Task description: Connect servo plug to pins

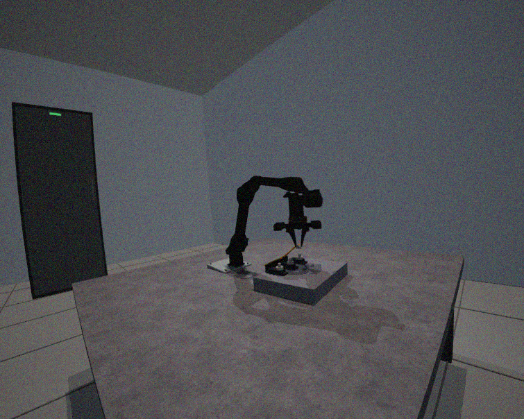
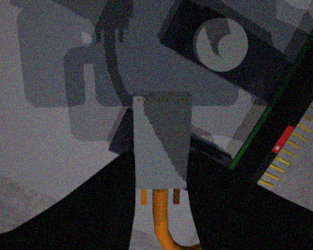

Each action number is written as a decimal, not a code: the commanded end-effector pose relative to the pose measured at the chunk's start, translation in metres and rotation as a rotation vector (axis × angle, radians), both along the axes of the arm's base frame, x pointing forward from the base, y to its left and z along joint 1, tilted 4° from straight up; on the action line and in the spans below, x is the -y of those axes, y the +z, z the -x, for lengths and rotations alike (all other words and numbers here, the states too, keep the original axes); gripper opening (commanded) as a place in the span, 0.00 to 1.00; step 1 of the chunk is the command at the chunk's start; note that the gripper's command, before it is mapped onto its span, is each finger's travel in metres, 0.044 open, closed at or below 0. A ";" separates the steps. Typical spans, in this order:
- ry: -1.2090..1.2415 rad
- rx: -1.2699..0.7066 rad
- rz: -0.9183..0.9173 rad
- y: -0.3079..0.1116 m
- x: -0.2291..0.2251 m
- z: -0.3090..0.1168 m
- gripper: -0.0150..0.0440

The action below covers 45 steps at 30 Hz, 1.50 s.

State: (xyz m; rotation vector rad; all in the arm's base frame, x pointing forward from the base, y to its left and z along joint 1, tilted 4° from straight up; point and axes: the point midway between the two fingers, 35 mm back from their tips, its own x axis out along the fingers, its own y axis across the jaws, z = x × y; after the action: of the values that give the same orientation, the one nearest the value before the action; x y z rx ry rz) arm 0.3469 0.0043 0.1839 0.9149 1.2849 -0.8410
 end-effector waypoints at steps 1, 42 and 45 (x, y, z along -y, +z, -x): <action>0.101 0.001 0.014 0.002 0.003 0.014 0.25; 1.100 -0.027 0.113 -0.043 0.016 0.156 0.25; 1.102 -0.027 0.113 -0.054 0.016 0.155 0.25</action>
State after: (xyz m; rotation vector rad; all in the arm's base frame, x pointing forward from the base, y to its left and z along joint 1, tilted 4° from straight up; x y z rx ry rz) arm 0.1924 -0.0121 0.1388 0.0244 1.4762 -0.0507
